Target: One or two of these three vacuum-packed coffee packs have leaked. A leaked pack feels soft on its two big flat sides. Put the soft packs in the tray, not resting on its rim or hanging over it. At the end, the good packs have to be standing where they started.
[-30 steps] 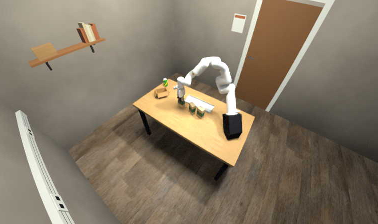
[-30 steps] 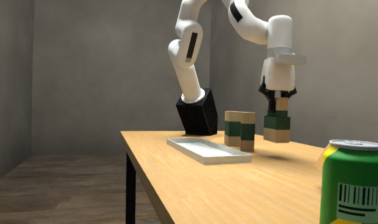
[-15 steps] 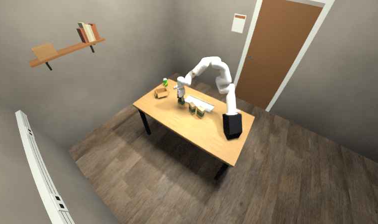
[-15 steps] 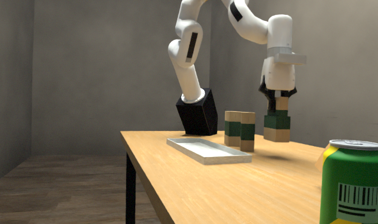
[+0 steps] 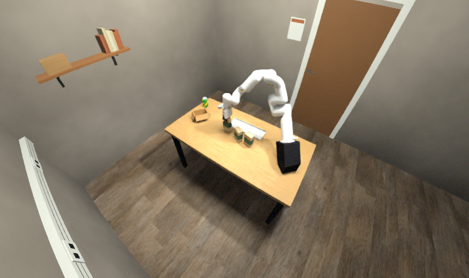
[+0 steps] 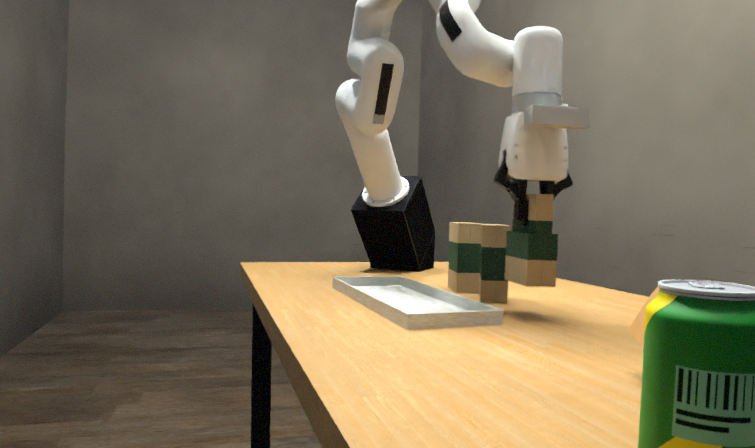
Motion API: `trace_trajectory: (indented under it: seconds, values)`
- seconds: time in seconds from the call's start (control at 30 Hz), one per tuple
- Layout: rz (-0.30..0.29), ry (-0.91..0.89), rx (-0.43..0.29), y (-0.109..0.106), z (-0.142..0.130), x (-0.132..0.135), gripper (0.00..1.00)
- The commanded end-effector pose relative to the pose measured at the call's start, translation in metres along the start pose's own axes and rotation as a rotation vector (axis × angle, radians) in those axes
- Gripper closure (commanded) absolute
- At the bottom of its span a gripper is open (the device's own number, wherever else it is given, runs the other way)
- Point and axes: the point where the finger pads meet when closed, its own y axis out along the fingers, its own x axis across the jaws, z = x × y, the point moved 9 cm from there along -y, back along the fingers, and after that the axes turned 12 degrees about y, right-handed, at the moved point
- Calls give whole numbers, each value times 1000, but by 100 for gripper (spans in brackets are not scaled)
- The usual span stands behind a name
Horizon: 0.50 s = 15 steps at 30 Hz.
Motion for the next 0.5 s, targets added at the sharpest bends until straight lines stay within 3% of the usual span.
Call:
trace_trajectory:
  seconds: [0.0, 0.47]
  values:
    - [6, -5, 6, -3, 5, 13, 76]
    - [6, -5, 6, -3, 35, 92, 76]
